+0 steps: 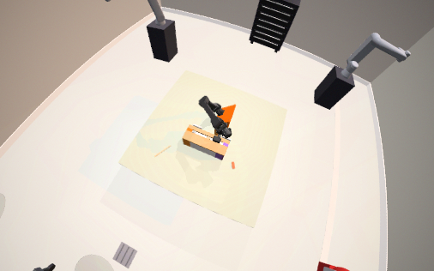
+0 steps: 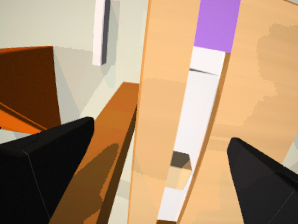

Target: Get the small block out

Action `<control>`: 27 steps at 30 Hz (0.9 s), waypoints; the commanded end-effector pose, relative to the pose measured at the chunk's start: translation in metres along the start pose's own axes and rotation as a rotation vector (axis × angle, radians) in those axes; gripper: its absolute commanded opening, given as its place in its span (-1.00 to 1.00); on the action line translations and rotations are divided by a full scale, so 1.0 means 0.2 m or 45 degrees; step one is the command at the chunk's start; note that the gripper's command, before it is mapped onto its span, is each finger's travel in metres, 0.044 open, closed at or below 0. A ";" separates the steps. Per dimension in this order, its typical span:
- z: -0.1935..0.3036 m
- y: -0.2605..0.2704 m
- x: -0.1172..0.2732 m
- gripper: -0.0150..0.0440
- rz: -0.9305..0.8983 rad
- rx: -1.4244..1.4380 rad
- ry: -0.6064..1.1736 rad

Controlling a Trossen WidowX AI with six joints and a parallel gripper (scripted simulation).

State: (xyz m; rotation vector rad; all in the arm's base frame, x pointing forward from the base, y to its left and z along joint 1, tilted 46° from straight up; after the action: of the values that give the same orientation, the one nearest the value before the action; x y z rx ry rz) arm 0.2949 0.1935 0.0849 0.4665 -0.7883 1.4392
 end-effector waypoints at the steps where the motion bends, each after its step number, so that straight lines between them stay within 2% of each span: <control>1: 0.03 0.00 -0.01 0.86 -0.004 0.008 0.013; 27: 0.21 -0.02 0.00 0.86 0.000 0.001 0.005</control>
State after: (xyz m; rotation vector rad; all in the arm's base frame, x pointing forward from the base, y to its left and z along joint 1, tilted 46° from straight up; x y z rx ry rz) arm 0.2905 0.1616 0.1151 0.4639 -0.7836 1.4390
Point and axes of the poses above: the point midway between the two fingers, 35 mm back from their tips, its own x axis back along the fingers, its own y axis across the jaws, z = x × y, the point moved 5 cm from there along x, back along the fingers, and after that the axes turned 9 degrees about -x, right-handed, at the moved point
